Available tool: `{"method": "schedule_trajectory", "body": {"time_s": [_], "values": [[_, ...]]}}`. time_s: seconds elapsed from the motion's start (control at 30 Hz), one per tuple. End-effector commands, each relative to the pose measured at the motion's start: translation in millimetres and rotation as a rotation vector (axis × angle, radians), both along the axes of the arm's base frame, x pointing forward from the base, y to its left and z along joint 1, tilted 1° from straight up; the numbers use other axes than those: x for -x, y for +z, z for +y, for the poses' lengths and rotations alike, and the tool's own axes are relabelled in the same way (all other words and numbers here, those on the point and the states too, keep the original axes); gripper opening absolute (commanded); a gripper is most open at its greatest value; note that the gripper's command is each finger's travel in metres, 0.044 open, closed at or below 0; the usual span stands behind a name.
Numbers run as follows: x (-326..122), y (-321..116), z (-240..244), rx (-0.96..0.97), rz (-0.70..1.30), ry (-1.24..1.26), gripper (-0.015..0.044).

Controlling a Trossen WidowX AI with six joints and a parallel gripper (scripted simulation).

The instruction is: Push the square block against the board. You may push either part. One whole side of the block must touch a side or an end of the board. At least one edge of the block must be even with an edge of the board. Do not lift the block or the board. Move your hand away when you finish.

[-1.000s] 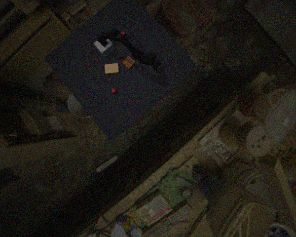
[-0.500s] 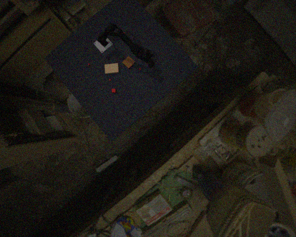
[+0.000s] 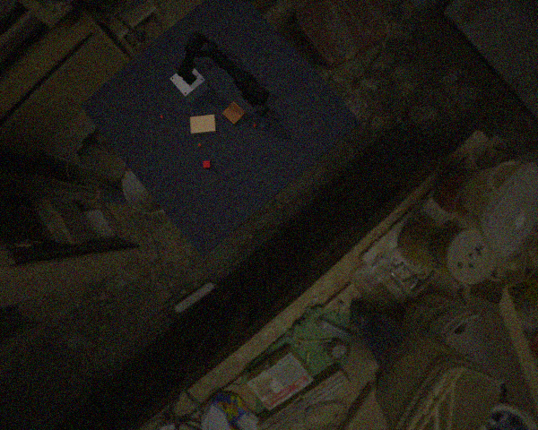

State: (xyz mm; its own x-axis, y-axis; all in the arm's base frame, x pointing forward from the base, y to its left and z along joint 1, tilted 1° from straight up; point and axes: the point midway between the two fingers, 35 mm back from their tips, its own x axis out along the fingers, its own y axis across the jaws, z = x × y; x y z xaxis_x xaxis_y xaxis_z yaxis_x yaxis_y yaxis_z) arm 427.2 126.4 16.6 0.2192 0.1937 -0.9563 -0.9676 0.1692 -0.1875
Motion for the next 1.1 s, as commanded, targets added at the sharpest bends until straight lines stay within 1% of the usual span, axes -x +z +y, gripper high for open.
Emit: {"method": "schedule_trajectory", "body": {"time_s": [0.0,0.13,0.4,0.5,0.57,1.07], "values": [[38.8,0.9,-13.1,0.111,0.101,0.055,0.0],[65.8,0.9,-22.9,0.185,0.179,0.096,0.0],[66.8,-2.1,-23.3,0.188,0.183,0.098,0.0],[65.4,-42.1,-22.3,0.188,0.183,0.098,0.0],[65.9,-54.2,-22.3,0.189,0.183,0.098,0.0],[65.5,-54.4,-30.3,0.189,0.183,0.098,0.0]]}}
